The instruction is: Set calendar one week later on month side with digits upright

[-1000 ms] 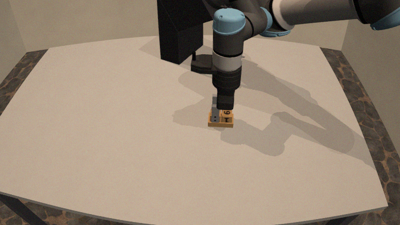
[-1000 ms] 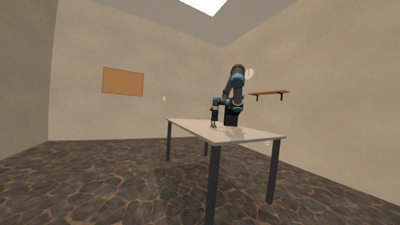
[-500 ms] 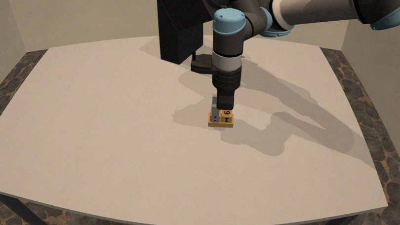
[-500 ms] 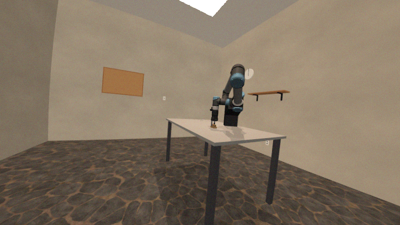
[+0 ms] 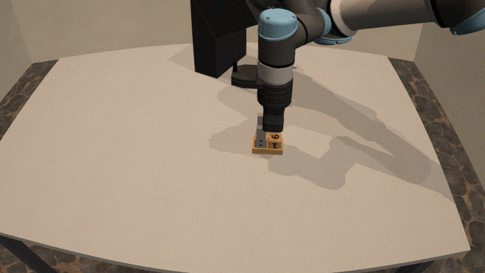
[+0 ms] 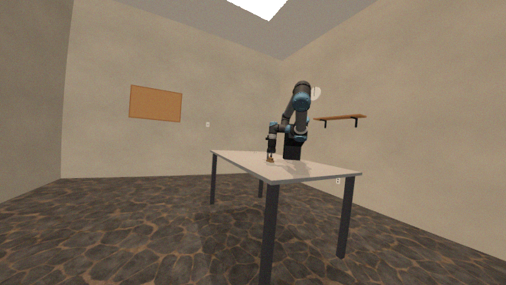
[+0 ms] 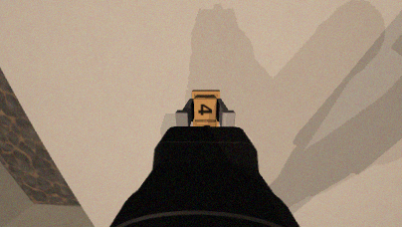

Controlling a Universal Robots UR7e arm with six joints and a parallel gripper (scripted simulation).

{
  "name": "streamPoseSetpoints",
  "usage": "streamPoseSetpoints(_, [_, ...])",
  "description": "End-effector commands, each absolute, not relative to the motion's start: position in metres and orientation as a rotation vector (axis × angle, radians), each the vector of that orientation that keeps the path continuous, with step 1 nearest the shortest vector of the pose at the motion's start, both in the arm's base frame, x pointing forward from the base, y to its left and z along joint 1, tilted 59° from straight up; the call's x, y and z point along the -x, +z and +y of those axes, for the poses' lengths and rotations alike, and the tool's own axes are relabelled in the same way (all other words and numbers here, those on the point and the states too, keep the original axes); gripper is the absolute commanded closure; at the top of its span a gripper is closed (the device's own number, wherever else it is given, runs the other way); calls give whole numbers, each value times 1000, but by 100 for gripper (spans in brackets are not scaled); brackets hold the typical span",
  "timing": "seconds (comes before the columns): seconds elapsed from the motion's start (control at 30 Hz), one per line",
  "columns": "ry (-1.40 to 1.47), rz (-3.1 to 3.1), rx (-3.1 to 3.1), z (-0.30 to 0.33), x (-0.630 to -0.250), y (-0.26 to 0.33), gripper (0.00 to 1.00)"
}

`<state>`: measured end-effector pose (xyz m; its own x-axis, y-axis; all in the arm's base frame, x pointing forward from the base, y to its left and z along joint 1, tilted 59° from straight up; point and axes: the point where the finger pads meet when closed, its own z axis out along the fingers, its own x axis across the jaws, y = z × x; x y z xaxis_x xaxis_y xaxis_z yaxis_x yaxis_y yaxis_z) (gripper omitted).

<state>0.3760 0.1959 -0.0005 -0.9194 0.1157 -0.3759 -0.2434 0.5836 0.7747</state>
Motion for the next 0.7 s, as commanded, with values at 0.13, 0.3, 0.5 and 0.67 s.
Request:
streamPoseSetpoints(0.13, [1272, 2429, 102, 190, -373, 3, 43])
streamPoseSetpoints(0.3, [1271, 2429, 103, 184, -372, 7, 43])
streamPoseSetpoints(0.5, [1268, 2428, 105, 175, -370, 13, 43])
streamPoseSetpoints(0.67, [1268, 2428, 105, 170, -368, 15, 43])
